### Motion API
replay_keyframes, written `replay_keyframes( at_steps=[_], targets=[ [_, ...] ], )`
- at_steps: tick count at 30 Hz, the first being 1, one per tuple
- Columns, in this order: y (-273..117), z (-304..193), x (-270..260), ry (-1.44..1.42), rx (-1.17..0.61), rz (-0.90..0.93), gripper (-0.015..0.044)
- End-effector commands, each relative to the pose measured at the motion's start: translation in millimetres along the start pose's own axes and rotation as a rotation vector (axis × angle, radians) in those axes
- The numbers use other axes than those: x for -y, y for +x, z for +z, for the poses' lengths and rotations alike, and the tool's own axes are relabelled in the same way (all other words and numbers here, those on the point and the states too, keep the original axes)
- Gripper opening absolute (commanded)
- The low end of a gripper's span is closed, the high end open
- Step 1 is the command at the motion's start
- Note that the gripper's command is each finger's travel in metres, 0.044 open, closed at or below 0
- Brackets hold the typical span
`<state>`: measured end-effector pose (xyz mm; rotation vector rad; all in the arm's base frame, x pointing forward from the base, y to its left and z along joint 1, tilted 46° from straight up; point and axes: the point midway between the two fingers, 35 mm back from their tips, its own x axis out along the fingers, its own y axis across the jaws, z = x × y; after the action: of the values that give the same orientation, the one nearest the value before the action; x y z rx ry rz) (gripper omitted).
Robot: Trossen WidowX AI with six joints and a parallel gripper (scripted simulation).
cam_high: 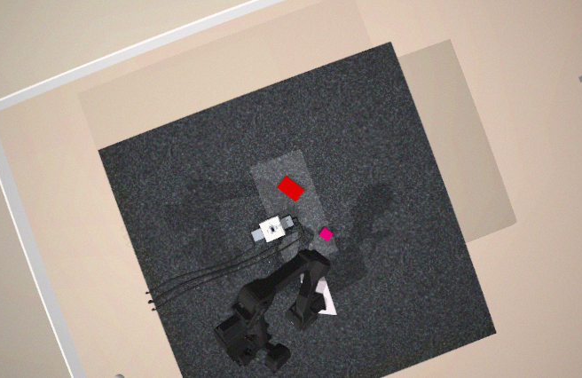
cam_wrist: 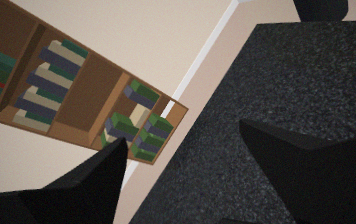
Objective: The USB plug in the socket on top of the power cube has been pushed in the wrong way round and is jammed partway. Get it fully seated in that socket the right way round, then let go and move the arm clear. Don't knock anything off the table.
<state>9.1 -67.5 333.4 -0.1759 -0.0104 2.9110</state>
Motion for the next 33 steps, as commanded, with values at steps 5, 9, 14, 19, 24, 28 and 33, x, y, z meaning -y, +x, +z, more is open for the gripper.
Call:
replay_keyframes(
  at_steps=[5, 9, 14, 19, 24, 28, 33],
  targets=[
    [39, 10, 11, 0.153, -0.106, -0.144, 0.0440],
    [76, 19, 34, 0.332, -0.181, -0.313, 0.0440],
    [98, 14, 69, 0.394, -0.248, -0.474, 0.0440],
    [119, 10, 122, 0.668, -0.277, -0.685, 0.0440],
    [117, -5, 179, 0.955, -0.254, -0.889, 0.0440],
    [99, -24, 224, 1.187, -0.202, -1.047, 0.0440],
    [59, -54, 271, 1.503, -0.078, -1.217, 0.0440]
  ],
)
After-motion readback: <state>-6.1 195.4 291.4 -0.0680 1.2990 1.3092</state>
